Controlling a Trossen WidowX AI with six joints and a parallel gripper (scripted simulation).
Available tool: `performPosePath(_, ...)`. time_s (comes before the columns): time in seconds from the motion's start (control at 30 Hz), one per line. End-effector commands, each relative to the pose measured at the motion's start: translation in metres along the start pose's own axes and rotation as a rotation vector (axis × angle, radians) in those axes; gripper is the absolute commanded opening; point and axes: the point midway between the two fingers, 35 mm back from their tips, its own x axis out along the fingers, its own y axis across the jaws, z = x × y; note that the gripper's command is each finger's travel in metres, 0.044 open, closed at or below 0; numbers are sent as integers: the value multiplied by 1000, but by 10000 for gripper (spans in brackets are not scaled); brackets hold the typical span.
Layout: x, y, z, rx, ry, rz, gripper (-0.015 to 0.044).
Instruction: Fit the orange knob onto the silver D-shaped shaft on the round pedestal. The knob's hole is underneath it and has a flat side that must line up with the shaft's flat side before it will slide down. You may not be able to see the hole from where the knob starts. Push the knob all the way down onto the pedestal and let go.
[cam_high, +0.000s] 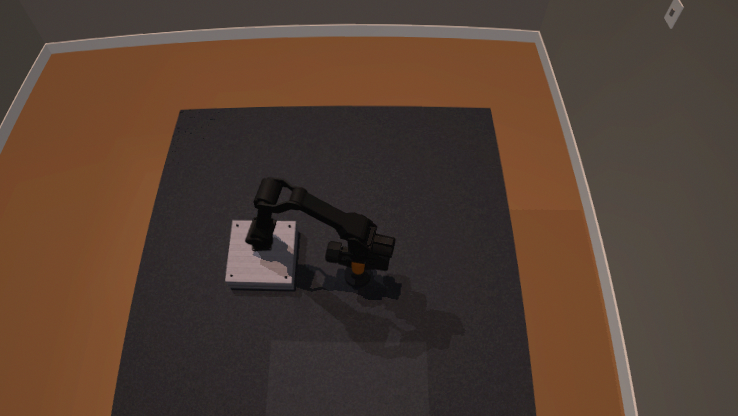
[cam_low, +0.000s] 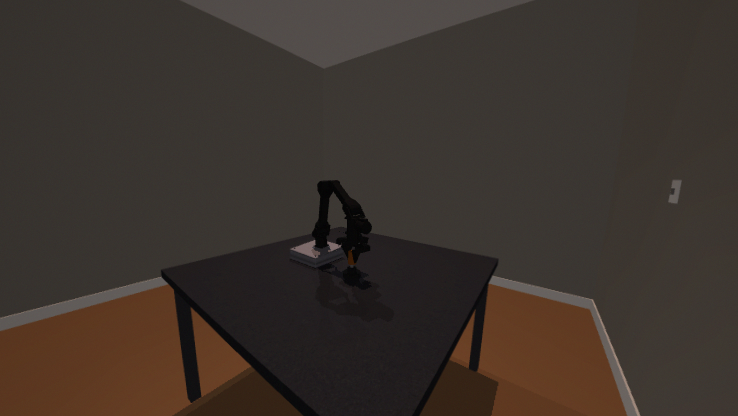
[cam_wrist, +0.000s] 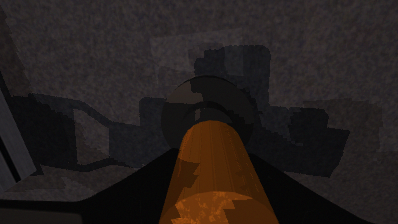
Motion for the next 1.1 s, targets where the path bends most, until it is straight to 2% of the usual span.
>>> performPosePath(0.0,-1,2,1,-43,-4,-5,0)
performPosePath(0.93,0,1,1,-43,-4,-5,0)
performPosePath(1.07,-1,1,1,-129,-4,-5,0)
